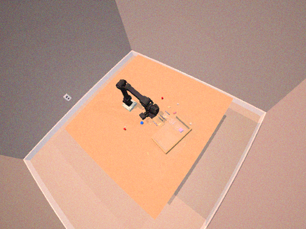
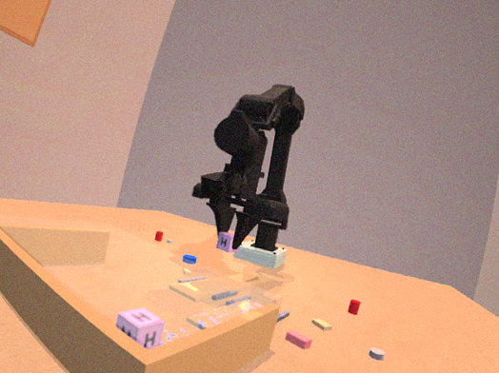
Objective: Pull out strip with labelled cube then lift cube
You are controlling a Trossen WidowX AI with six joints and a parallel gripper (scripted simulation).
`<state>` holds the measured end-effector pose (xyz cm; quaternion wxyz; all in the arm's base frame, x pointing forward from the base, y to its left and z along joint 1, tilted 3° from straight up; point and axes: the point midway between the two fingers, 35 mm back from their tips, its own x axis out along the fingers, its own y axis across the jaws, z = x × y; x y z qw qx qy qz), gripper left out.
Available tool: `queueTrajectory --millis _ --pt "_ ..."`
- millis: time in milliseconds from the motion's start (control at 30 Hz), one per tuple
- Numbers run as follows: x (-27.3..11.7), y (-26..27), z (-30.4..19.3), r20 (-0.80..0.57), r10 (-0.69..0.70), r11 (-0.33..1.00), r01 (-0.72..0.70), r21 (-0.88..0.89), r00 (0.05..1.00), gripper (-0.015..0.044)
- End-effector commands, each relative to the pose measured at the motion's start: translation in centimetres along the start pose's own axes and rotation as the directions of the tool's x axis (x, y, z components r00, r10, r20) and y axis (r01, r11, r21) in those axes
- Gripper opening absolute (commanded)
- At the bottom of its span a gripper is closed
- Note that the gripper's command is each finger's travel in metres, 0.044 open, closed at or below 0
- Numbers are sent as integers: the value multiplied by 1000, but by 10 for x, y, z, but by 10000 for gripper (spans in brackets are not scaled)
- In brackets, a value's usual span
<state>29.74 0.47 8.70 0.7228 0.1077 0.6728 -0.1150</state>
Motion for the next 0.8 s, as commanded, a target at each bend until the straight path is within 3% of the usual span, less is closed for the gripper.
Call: queueTrajectory --millis 0,767 --pt "-22 1 2 17 10 1000 -10 0 1000 0" --pt "-26 1 1 17 10 1000 -10 0 1000 0"
